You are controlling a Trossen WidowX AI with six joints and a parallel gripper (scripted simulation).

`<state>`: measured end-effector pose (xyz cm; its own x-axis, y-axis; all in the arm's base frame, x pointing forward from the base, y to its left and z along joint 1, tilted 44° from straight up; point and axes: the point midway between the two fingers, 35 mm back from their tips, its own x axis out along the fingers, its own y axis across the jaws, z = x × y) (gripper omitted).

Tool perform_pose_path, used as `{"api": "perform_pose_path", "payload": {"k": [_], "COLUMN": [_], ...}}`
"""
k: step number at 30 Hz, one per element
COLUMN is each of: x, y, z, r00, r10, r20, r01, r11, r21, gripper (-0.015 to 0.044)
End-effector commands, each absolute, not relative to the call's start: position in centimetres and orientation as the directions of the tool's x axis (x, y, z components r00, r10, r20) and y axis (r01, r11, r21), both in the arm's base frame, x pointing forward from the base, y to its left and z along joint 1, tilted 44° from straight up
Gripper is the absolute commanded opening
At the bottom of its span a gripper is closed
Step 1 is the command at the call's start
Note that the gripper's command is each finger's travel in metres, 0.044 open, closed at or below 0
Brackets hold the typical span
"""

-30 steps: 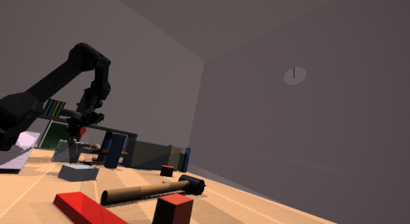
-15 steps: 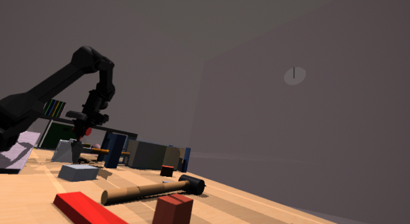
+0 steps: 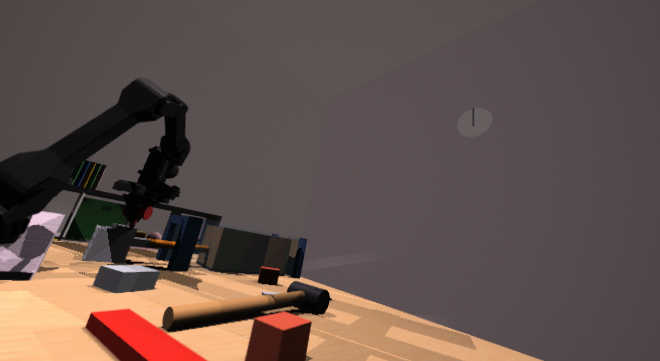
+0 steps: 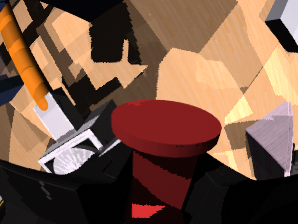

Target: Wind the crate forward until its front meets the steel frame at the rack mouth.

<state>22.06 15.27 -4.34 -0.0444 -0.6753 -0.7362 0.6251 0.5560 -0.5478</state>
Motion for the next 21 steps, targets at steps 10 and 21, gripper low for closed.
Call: {"api": "perform_pose_path", "payload": {"k": [10,21], "x": [24.4,25.5], "y": [15.4,15.8], "z": [-5.0,-5.4], "r00": [-0.028,-0.027], "r10": [-0.679,-0.679], "r20": [-0.734,-0.734], "r01": [0.636,0.637], "r11": [0.554,0.554], "r21": [-0.537,-0.536], "gripper": [0.0,0.0]}}
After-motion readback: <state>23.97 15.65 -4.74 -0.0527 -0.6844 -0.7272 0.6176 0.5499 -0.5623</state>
